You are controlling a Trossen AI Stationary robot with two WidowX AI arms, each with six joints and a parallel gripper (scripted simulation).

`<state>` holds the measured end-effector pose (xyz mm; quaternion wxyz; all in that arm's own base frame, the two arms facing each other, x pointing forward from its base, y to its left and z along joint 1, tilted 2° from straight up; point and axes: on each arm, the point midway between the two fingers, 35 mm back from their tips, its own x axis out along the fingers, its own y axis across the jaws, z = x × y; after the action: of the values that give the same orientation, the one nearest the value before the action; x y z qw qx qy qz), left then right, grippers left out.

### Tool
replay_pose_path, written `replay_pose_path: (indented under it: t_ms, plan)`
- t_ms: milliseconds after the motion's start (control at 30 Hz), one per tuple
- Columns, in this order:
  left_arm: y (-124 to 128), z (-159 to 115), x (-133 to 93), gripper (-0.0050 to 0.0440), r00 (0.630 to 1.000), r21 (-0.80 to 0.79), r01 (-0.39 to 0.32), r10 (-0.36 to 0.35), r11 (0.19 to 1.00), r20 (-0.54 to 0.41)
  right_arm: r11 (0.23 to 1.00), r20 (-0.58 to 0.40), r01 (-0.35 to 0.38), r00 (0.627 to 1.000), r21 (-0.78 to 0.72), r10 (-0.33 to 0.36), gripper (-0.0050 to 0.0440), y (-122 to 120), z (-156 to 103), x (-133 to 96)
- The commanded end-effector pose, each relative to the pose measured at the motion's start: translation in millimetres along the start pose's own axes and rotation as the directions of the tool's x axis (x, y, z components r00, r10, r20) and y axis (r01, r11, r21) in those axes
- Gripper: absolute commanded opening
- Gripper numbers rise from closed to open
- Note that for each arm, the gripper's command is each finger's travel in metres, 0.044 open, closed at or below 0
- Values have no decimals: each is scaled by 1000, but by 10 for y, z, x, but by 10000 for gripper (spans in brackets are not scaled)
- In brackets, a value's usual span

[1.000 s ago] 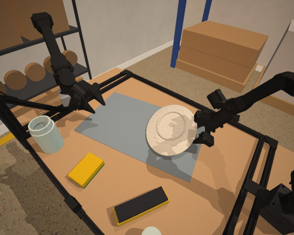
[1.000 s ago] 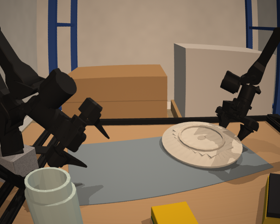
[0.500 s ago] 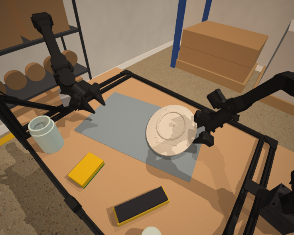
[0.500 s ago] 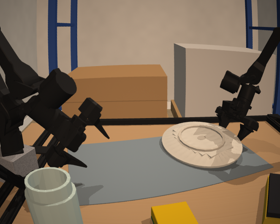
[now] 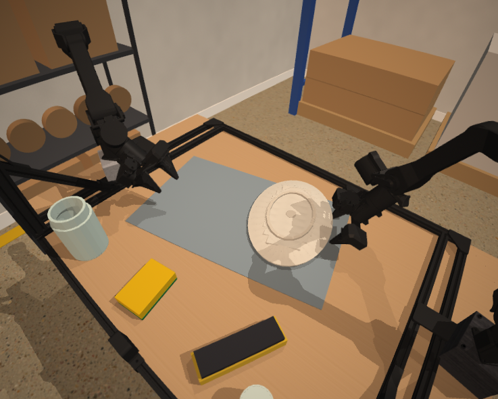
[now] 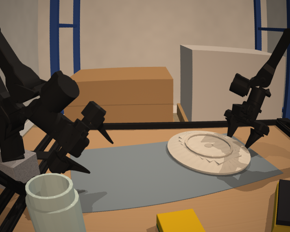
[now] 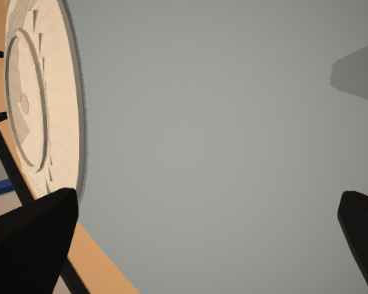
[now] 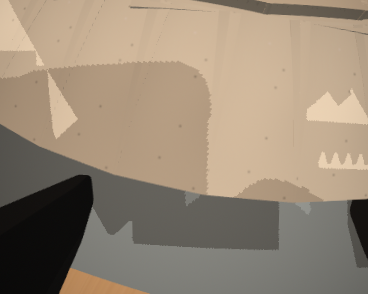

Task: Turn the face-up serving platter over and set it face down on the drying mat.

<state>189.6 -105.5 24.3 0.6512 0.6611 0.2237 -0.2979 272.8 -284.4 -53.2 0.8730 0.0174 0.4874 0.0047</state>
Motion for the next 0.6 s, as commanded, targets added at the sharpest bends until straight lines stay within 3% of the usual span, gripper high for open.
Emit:
replay_pose_path:
  t_ms: [0,567]
  plan:
    - [-4,-8,0,440,1000,-5,0,0,1000,-4,1000,9,4,1000,-8,-4,440,-6,-18,-69]
    - [-4,-9,0,440,1000,-3,0,0,1000,-3,1000,3,4,1000,-6,-4,440,-4,-196,-175]
